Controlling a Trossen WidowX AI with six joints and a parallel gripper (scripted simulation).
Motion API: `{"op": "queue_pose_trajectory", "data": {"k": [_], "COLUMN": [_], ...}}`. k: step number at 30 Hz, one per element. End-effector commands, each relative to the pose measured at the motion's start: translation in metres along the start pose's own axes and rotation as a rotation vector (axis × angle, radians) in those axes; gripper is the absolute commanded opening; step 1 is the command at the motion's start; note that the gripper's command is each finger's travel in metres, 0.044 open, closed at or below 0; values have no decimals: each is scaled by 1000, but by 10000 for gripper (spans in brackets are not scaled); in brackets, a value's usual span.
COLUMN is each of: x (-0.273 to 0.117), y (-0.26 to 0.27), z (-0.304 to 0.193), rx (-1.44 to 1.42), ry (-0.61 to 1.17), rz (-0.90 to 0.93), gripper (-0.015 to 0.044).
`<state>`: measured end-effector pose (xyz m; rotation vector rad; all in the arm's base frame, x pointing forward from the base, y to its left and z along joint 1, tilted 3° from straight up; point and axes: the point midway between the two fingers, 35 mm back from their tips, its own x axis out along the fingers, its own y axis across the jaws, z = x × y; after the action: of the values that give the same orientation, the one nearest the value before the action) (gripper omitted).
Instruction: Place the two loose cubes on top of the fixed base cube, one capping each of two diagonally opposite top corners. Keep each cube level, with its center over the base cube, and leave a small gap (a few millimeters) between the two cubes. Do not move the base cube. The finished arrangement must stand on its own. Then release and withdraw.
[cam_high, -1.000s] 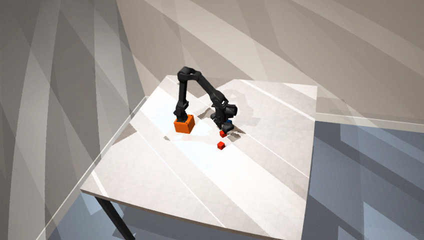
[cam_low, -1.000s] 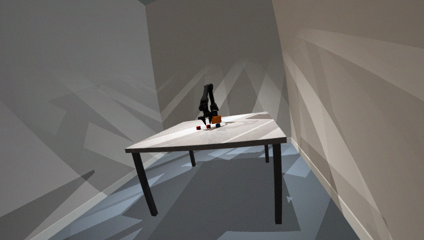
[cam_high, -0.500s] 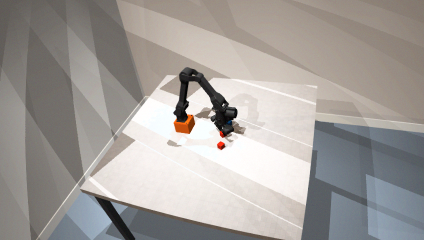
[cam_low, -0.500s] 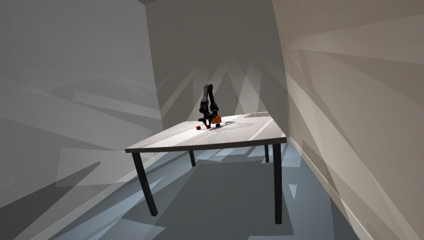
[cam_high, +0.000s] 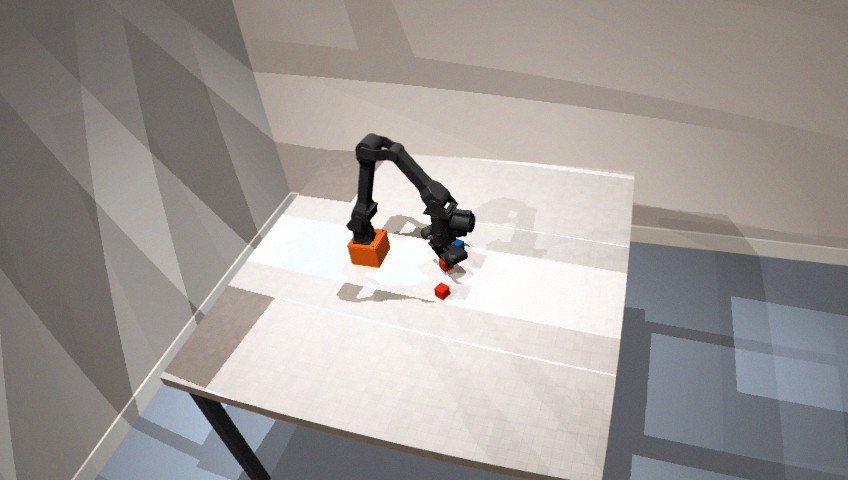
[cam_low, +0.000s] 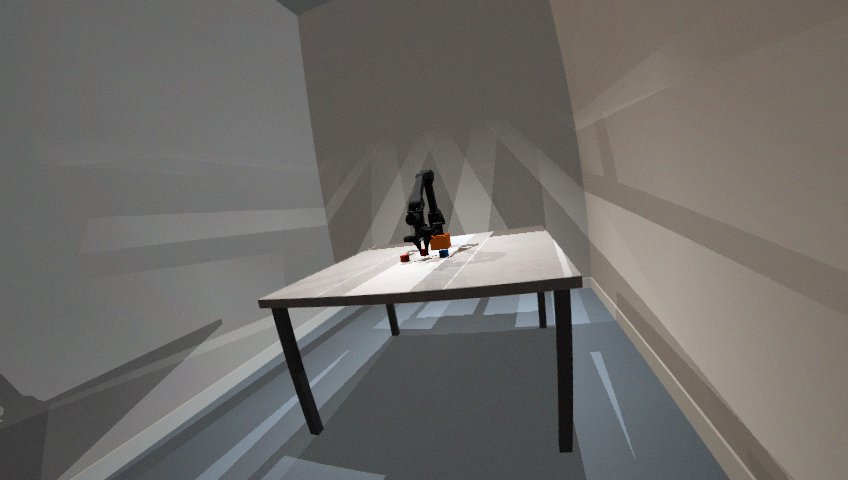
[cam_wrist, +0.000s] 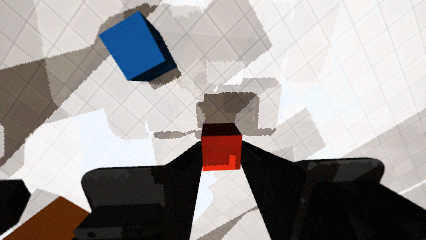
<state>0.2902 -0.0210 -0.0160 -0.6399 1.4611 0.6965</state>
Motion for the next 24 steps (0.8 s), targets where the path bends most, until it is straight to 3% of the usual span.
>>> {"op": "queue_pose_trajectory", "data": {"k": [1, 24], "x": [-13, -86], "y": [-3, 0], "z": [2, 0], "rx": [3, 3], "ry": [-6, -5], "rz": [-4, -4], "gripper": [105, 105]}}
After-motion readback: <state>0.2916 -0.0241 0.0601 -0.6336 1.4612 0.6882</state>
